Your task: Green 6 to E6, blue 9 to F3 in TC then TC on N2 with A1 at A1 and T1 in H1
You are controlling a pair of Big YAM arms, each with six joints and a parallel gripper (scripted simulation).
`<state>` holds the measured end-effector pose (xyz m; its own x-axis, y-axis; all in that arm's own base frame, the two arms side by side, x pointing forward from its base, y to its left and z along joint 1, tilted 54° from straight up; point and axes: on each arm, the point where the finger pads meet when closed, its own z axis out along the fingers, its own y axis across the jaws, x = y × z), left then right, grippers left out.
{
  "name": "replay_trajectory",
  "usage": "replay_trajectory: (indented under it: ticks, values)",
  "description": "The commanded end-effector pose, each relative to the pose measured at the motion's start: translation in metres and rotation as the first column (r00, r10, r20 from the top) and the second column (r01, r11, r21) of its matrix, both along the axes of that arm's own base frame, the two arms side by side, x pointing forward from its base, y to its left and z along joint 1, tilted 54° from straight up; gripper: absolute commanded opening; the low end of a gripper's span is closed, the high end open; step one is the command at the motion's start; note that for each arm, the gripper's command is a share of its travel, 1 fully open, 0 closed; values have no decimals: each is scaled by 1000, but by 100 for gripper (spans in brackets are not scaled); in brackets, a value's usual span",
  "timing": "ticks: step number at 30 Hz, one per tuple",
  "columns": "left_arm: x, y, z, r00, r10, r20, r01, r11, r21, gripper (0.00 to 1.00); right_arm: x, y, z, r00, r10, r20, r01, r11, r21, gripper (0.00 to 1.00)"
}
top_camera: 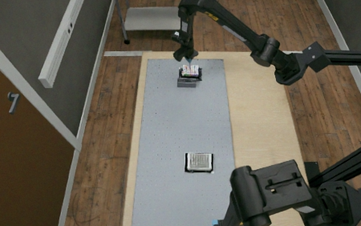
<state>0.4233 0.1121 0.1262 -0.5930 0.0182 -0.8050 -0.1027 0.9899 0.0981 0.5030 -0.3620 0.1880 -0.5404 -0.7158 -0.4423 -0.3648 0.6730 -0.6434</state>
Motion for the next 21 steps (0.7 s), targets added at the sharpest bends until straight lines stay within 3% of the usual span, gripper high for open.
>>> replay_trajectory:
  ticks: [1,21]
  values:
    - [0,0,0,1000,-3,1,3,1000,3,100,10,4,-5,1000,6,-1,-6,1000,9,7]
    - [0,0,0,1000,-3,1,3,1000,3,100,10,4,-4,1000,5,3,-5,1000,5,7]
